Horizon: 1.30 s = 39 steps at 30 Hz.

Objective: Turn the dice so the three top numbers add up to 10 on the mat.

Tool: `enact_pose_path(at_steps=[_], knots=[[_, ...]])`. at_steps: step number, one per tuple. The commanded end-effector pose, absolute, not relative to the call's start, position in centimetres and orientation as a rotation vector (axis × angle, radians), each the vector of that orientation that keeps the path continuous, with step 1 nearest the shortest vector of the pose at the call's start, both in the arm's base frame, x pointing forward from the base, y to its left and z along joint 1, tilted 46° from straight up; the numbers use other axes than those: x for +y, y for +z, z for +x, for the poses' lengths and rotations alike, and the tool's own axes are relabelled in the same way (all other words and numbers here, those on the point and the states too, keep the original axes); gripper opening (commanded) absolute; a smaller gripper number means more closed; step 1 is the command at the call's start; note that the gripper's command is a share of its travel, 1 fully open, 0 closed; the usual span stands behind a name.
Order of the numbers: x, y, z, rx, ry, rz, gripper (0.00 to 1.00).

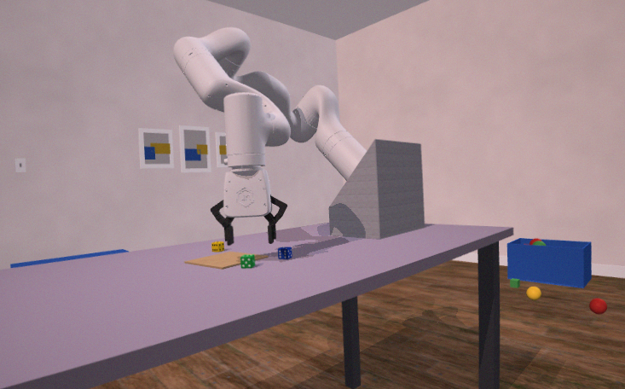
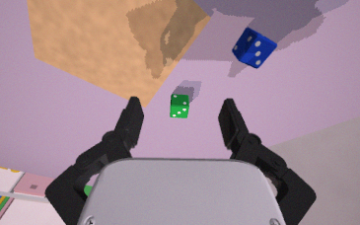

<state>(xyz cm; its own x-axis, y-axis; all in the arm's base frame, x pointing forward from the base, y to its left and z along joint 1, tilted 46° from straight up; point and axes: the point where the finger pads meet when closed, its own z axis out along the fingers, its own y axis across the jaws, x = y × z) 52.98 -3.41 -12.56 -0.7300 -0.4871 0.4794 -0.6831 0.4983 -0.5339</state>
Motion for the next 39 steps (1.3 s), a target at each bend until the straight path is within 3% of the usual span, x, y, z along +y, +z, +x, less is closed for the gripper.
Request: enact_pose_path(at_steps=[1,19,39], knots=[[-2.9,-12.1,53.1,-2.480,1.061,0.993,1.00],[4.0,-5.4,52.8,-2.480,1.061,0.993,1.00],[4.9,-6.9,55.0,-2.519,1.077,0.933,1.00]])
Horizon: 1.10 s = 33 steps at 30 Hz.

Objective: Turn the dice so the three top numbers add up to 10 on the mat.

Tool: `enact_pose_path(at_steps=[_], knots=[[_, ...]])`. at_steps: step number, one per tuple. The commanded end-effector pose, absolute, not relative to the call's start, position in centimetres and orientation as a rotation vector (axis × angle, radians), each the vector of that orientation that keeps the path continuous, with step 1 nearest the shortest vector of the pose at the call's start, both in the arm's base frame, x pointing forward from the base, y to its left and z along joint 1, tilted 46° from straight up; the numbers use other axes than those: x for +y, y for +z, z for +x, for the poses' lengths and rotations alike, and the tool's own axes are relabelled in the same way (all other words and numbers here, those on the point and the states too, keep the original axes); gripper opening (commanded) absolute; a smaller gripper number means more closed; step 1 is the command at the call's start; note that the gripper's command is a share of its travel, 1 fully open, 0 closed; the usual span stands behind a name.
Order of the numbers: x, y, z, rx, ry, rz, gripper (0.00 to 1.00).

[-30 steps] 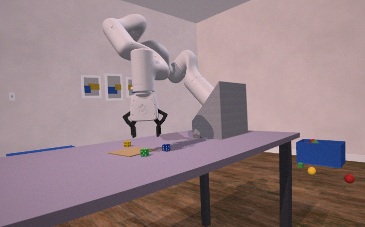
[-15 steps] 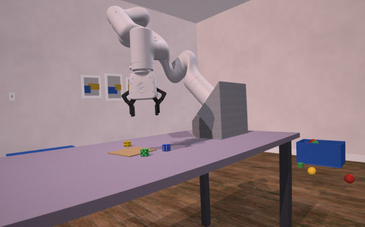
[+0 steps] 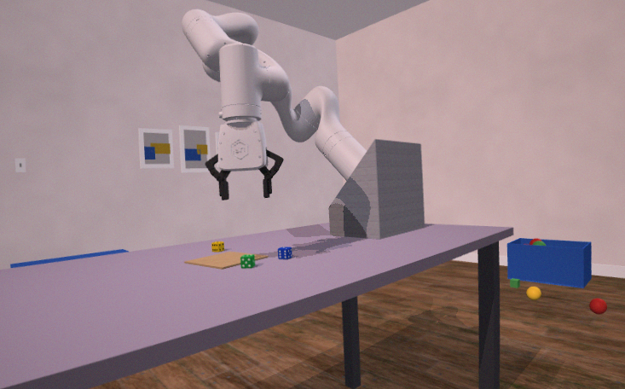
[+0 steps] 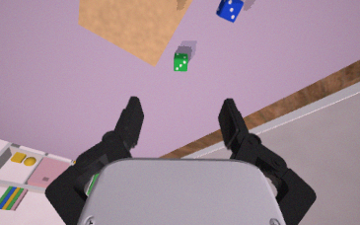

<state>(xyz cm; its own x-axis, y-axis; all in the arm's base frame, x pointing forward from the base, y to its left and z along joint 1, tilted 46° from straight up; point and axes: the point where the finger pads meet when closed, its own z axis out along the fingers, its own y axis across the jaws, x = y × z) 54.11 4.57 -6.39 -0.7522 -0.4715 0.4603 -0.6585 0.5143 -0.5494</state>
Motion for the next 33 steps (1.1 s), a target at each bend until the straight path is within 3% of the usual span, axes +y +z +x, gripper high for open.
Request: enact_pose_path(at_steps=[1,17,25,26,33], knots=[[5.0,-7.1,55.2,-2.522,1.078,0.929,1.00],[5.0,-7.1,55.2,-2.522,1.078,0.928,1.00],[1.4,-10.3,54.8,-2.523,1.071,0.929,1.00],[1.4,-10.3,54.8,-2.523,1.071,0.929,0.42],[1.4,-10.3,54.8,-2.523,1.071,0.929,0.42]])
